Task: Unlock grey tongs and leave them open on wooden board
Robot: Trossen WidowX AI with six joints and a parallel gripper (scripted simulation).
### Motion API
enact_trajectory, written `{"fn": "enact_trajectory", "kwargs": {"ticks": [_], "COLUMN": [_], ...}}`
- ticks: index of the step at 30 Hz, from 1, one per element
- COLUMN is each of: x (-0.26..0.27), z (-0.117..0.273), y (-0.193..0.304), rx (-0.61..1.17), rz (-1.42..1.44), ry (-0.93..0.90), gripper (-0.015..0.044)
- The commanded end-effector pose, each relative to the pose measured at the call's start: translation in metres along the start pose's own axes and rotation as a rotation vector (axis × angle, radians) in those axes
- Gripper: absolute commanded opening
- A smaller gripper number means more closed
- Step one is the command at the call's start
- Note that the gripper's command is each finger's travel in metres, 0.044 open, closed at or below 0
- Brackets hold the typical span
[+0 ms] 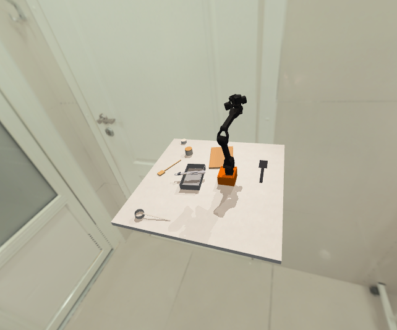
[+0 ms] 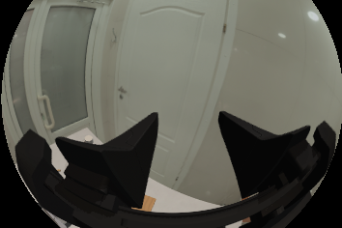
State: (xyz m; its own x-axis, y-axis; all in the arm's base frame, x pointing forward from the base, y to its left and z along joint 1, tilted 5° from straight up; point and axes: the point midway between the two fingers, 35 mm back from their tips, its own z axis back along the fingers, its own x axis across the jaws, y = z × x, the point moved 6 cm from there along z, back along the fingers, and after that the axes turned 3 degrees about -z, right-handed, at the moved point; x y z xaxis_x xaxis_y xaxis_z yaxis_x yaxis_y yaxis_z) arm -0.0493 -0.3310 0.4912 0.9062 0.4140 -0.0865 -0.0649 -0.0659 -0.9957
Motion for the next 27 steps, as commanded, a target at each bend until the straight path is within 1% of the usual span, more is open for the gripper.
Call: {"fn": "enact_trajectory", "kwargs": {"ticks": [1,8,15,20,27], "x": [0.035,0.114,0.213,0.288,0.391], "z": [-0.040,-0.089,-0.110,-0.111,-0.079], "y": [0.027,0.066,0.107,0.139,0.182], "rx": [0.088,0.239,0.429,0.584,0.785], "rz": [-0.106,-0.177,-0.173,-0.135,0.003], "ry": [-0.080,-0.242,-0.383,-0.461,-0.568], "gripper": [0.0260,0.0260,0.0260,0.0260,0.0260]}}
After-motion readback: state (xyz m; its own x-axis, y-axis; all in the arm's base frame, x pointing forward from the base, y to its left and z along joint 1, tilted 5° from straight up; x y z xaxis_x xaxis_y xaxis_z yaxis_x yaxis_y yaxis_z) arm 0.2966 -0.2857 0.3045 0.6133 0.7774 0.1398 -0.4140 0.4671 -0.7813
